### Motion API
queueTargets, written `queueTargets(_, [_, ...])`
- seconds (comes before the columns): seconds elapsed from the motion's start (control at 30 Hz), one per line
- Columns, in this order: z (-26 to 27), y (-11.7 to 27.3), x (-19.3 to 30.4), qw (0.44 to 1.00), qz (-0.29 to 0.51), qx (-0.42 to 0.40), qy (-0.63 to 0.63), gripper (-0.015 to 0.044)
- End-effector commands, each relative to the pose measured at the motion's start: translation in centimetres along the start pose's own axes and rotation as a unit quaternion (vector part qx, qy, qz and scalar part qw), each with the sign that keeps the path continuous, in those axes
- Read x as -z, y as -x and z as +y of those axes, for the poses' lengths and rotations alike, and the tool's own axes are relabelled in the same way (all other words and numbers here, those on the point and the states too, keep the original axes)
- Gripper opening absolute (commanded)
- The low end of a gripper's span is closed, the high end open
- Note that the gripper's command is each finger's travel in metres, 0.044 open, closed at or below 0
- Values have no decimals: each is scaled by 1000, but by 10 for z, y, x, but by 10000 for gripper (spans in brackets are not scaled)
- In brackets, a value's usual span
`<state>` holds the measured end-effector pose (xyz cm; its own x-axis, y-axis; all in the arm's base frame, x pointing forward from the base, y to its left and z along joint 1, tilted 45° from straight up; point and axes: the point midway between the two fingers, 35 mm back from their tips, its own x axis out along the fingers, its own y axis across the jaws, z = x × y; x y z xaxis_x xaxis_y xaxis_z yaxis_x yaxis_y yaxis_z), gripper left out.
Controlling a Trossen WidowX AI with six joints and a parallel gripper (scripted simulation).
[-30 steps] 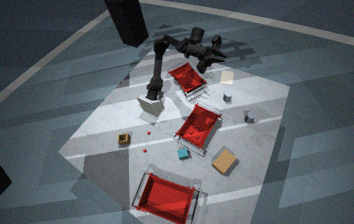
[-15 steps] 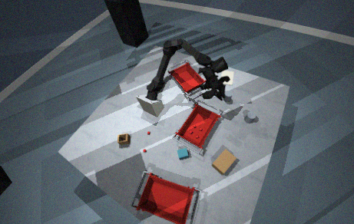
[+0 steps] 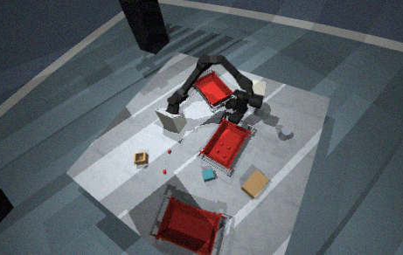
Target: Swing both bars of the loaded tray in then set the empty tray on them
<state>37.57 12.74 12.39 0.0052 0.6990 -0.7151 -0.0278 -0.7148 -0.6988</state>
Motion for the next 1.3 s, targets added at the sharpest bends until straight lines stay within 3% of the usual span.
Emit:
queueTargets(0.0, [-5, 1, -1, 1000, -9, 8, 9, 86])
queueTargets(0.53, [-6, -59, -2, 1000, -9, 9, 9, 86])
queueTargets(1.27, [29, -25, 0, 1000, -9, 8, 9, 86])
